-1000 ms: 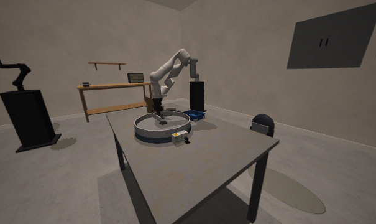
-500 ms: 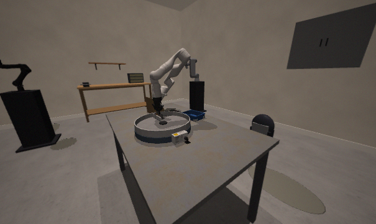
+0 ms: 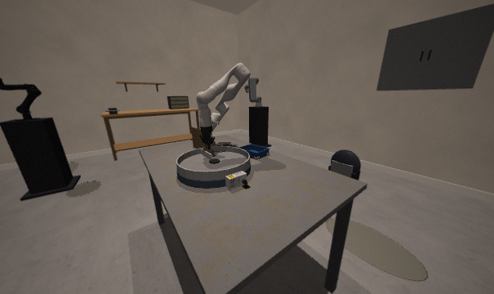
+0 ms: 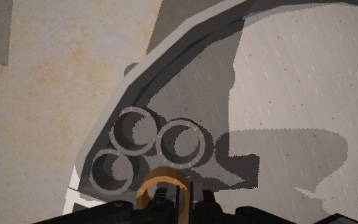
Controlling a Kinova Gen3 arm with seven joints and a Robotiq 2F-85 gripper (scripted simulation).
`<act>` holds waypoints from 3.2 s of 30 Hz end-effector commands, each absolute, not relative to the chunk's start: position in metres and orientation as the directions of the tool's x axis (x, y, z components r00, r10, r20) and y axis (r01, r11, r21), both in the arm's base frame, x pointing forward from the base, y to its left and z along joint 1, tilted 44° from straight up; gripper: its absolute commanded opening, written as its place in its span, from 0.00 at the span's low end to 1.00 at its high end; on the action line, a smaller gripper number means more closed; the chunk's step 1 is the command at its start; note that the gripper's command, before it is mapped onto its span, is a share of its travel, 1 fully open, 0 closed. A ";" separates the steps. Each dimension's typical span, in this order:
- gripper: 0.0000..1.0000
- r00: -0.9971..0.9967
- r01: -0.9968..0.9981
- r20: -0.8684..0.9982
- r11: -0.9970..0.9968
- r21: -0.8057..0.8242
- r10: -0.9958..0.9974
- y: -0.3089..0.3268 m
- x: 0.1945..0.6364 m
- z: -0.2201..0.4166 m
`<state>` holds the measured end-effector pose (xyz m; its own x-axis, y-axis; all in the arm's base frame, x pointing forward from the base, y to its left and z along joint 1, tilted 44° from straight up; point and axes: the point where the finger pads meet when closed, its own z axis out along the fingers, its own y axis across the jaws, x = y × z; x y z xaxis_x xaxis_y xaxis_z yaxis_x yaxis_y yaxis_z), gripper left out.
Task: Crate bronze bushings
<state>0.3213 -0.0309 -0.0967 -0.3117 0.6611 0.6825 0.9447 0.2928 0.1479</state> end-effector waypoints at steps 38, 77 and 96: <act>0.00 -0.312 0.945 0.682 0.292 0.149 0.662 -0.043 0.323 -0.085; 0.00 -0.312 0.945 0.682 0.292 0.149 0.662 -0.070 0.327 -0.056; 0.00 -0.312 0.945 0.682 0.292 0.149 0.662 -0.033 0.336 -0.022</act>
